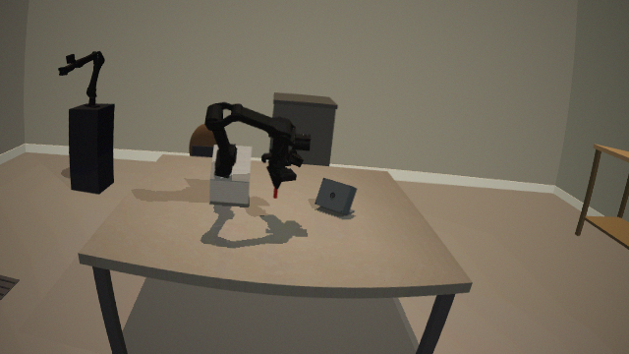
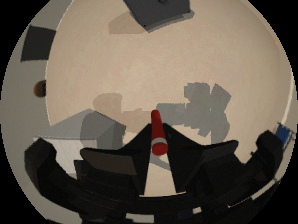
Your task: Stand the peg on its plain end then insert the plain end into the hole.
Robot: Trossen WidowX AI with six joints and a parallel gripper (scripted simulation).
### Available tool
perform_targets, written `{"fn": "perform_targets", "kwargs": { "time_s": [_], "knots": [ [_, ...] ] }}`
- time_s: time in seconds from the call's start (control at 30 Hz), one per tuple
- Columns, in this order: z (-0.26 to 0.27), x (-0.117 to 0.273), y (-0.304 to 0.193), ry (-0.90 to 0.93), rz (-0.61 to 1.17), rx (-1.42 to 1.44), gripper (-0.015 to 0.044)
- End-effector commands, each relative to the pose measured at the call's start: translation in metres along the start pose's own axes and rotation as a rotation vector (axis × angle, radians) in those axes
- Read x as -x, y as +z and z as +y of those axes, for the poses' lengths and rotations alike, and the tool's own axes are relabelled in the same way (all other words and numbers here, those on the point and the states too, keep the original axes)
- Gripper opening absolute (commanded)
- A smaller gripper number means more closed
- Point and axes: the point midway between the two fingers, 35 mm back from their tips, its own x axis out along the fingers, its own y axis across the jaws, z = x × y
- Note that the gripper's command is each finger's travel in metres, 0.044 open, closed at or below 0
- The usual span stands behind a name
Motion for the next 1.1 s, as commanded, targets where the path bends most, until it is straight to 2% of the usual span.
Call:
{"fn": "perform_targets", "kwargs": {
  "time_s": [0.0, 1.07],
  "knots": [
    [0.001, -0.002, 0.004, 0.038, -0.019, -0.002, 0.0],
    [0.0, -0.013, 0.04, 0.269, -0.224, -0.024, 0.0]
  ]
}}
